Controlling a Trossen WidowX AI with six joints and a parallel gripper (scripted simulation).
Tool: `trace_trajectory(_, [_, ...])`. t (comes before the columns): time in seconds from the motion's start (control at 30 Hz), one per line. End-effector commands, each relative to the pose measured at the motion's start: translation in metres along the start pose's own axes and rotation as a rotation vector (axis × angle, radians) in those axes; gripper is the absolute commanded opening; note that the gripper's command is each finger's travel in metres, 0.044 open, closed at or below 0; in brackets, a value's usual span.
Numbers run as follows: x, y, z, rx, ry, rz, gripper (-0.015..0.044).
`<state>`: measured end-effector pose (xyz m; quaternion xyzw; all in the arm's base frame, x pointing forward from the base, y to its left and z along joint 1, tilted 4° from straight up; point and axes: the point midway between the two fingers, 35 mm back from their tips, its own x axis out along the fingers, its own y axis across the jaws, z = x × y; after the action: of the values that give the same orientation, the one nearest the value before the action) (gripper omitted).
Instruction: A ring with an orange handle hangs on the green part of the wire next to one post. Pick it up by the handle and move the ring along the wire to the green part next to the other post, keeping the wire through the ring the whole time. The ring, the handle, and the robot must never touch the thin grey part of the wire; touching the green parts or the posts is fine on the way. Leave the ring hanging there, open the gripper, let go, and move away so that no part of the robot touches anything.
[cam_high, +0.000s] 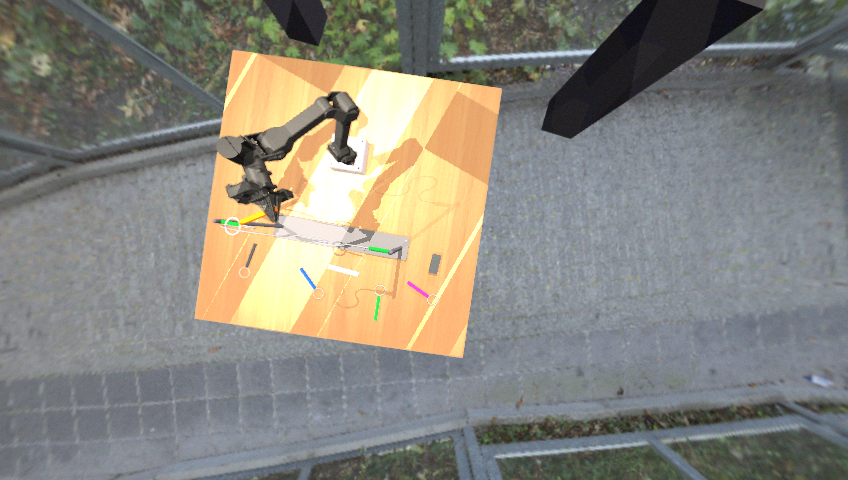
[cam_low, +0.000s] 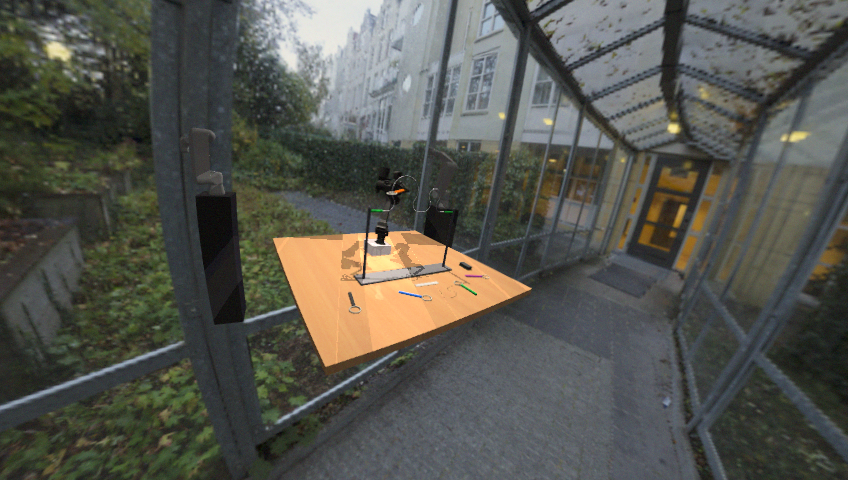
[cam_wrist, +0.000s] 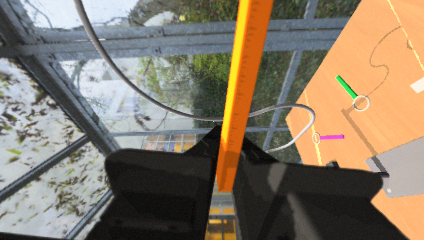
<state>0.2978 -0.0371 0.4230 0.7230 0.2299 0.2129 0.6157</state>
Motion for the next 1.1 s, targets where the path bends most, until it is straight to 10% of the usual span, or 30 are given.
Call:
trace_trajectory(0.0, [0.0000, 0.0033, -0.0016, -0.035, 0.002, -0.012, -0.0150])
trace_trajectory(1.07, [0.0002, -0.0045, -0.0008, -0.245, -0.019, -0.164, -0.0150])
